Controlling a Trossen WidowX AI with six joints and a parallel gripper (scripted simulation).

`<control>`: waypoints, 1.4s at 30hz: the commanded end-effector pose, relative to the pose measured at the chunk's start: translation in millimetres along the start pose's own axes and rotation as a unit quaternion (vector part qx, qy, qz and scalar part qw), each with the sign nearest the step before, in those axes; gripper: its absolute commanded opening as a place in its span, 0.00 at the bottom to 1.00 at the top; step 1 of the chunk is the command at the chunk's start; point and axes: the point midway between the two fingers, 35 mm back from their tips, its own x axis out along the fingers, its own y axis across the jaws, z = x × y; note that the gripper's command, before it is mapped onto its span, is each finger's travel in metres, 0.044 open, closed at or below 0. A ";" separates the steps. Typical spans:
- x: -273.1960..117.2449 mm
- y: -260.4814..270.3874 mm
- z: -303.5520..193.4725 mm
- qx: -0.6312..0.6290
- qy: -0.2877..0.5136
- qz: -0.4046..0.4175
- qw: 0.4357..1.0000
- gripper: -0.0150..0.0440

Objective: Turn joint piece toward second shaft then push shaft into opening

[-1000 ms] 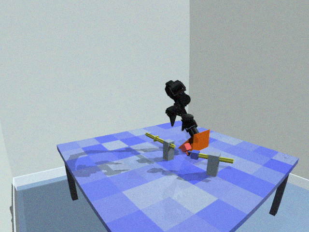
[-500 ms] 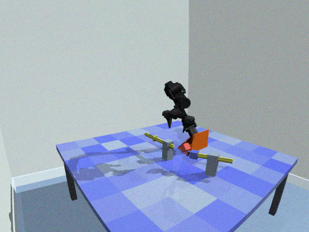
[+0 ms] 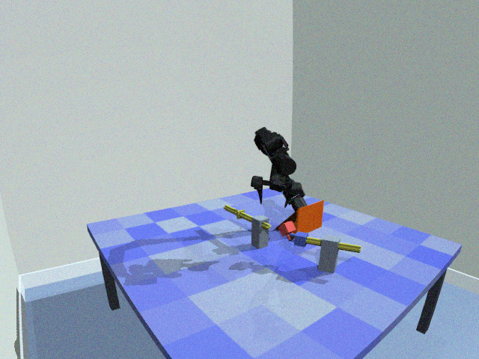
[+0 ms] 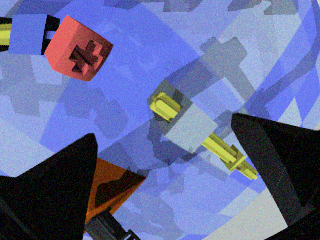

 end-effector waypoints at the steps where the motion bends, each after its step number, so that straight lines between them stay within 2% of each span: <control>1: 4.5 0.5 1.4 -0.054 0.006 -0.003 0.999 1.00; 12: 16.2 2.1 3.4 -0.221 0.026 -0.004 0.975 1.00; 23: 27.8 3.8 5.0 -0.381 0.045 0.002 0.924 1.00; 29: 29.2 4.0 5.2 -0.390 0.046 0.002 0.920 1.00; 38: 64.8 8.0 7.7 -0.390 0.046 0.002 0.920 1.00; 42: 67.2 10.1 9.8 -0.390 0.046 0.002 0.920 1.00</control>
